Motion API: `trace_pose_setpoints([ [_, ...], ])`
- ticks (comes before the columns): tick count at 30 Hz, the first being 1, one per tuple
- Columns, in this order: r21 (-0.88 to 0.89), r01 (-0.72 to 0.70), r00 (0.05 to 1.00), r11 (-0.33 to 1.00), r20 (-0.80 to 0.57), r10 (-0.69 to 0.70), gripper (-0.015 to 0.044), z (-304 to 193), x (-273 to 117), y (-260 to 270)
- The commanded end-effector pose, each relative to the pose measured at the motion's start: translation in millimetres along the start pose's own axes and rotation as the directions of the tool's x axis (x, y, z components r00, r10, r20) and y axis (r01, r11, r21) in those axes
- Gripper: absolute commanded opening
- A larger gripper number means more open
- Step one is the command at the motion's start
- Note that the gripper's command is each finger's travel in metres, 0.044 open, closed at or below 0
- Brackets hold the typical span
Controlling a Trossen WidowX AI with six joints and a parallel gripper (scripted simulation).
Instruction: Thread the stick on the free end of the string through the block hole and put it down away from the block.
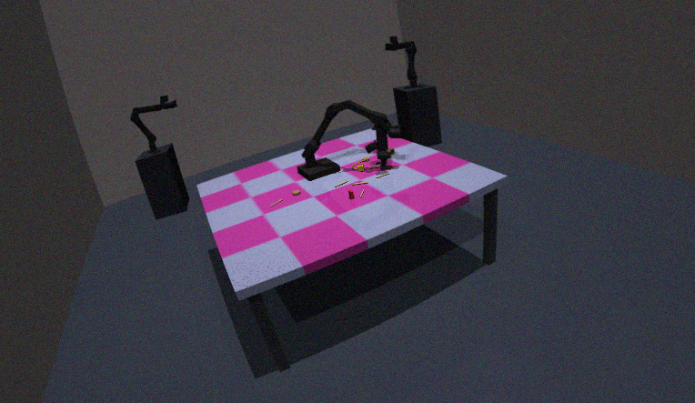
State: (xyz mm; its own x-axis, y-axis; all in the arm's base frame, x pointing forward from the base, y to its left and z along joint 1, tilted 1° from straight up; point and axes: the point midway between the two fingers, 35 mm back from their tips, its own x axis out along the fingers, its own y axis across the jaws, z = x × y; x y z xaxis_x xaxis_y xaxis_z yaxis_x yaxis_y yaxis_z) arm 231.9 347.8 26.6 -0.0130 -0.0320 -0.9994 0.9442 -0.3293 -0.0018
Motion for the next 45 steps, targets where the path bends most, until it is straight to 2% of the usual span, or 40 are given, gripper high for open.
trace_pose_setpoints([
  [1,0.001,-0.006,1.0,1.0,-0.002,0.006,0.0,-8.4,7.1,-0.3],
  [16,0.0,-0.007,1.0,1.0,-0.002,0.007,0.0,-10.0,8.8,-0.3],
  [24,-0.003,0.0,1.0,1.0,0.007,0.0,0.021,-7.8,-1.2,-1.3],
  [29,-0.004,0.011,1.0,1.0,0.007,-0.011,0.021,-1.5,-68.2,-4.1],
  [34,-0.004,0.011,1.0,1.0,0.007,-0.011,0.021,-1.0,-70.8,-4.3],
  [42,-0.003,0.002,1.0,1.0,-0.007,-0.002,0.042,-3.0,-75.6,-2.8],
  [43,-0.003,0.003,1.0,1.0,-0.005,-0.003,0.044,-2.2,-82.9,-2.9],
  [45,-0.003,0.003,1.0,1.0,-0.002,-0.003,0.044,-0.6,-94.6,-3.2],
])
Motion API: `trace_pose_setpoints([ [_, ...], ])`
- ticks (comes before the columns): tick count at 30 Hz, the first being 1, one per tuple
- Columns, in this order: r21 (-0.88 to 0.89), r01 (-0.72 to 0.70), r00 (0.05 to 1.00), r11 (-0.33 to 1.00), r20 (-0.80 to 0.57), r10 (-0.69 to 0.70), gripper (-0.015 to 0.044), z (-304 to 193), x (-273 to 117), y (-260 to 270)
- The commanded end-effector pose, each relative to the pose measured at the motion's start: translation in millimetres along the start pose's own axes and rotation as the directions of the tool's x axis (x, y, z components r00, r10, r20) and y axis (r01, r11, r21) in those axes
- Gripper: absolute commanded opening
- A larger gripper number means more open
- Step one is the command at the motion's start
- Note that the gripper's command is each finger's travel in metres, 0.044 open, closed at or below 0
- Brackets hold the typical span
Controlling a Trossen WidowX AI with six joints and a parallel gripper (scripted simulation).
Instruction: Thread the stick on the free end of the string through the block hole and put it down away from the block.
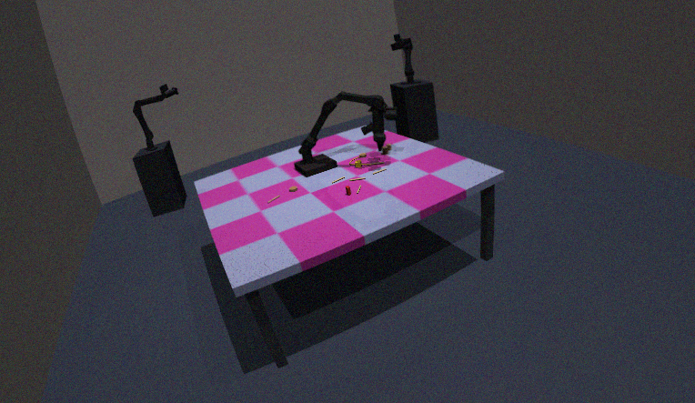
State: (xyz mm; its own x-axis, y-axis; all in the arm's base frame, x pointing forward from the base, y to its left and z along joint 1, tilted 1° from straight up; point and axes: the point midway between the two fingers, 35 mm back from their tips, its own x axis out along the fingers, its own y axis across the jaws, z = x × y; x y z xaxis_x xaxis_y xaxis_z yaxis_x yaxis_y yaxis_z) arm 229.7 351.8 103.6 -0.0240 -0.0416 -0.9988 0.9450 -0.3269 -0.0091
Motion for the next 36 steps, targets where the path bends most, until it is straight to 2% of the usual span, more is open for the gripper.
trace_pose_setpoints([
  [1,0.0,-0.004,1.0,1.0,-0.015,0.004,0.044,0.3,-19.0,0.2],
  [36,0.0,-0.004,1.0,1.0,-0.018,0.004,0.044,-0.7,-16.3,0.2],
])
